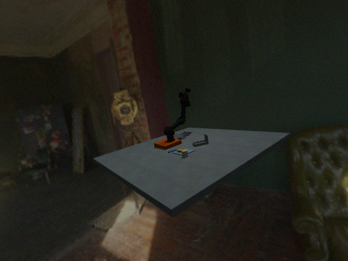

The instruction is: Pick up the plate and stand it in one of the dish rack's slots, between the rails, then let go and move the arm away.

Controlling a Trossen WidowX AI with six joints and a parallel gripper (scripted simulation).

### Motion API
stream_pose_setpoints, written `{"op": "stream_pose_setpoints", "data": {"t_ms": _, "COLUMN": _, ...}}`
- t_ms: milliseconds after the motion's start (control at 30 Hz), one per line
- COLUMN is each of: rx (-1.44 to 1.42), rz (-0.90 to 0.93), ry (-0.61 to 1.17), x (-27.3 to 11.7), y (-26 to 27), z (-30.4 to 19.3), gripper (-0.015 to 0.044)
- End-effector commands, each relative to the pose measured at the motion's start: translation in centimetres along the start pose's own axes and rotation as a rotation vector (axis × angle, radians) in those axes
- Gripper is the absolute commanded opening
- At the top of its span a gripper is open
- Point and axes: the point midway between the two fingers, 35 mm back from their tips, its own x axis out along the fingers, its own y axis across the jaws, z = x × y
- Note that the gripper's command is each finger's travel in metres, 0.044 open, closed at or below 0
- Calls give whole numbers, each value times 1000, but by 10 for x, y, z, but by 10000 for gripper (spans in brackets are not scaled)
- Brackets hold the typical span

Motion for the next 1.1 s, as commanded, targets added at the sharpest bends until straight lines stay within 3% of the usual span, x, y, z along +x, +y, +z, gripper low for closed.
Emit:
{"op": "stream_pose_setpoints", "data": {"t_ms": 0, "rx": -4, "rz": -3, "ry": -3, "x": 0, "y": -1, "z": 1, "gripper": 400}}
{"op": "stream_pose_setpoints", "data": {"t_ms": 500, "rx": -358, "rz": -261, "ry": -207, "x": -22, "y": -71, "z": 121, "gripper": 400}}
{"op": "stream_pose_setpoints", "data": {"t_ms": 1067, "rx": -702, "rz": -635, "ry": -358, "x": -88, "y": -136, "z": 244, "gripper": 400}}
